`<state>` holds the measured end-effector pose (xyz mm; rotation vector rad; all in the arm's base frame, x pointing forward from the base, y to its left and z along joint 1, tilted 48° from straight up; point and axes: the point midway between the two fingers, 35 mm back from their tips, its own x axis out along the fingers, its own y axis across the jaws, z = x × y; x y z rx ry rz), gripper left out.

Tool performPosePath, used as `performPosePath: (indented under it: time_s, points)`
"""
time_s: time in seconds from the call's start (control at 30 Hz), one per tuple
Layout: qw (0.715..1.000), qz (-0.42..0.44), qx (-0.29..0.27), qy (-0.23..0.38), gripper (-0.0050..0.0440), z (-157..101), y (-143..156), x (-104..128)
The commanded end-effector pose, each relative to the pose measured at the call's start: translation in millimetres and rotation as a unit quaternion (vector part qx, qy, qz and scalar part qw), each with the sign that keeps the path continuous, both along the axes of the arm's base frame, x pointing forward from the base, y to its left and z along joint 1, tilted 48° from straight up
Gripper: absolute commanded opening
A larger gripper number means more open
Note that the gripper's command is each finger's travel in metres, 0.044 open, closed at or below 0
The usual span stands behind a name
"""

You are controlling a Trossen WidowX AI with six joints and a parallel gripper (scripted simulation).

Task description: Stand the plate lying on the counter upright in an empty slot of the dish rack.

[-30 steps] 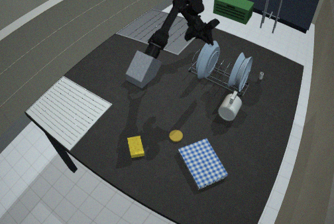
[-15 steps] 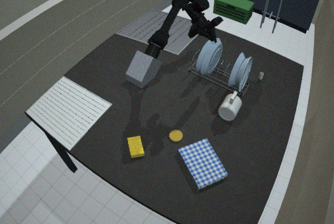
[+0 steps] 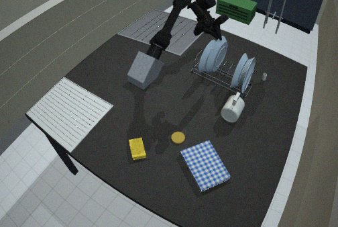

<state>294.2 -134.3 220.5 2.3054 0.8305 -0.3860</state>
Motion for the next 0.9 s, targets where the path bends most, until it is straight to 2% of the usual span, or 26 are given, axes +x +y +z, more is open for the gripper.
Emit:
performPosePath:
  time_s: [0.0,0.87]
  points:
    - [1.000,-0.004,-0.006,-0.006,0.0000,11.4,2.1,0.4]
    - [1.000,-0.005,-0.003,-0.007,0.0000,46.3,33.9,-2.2]
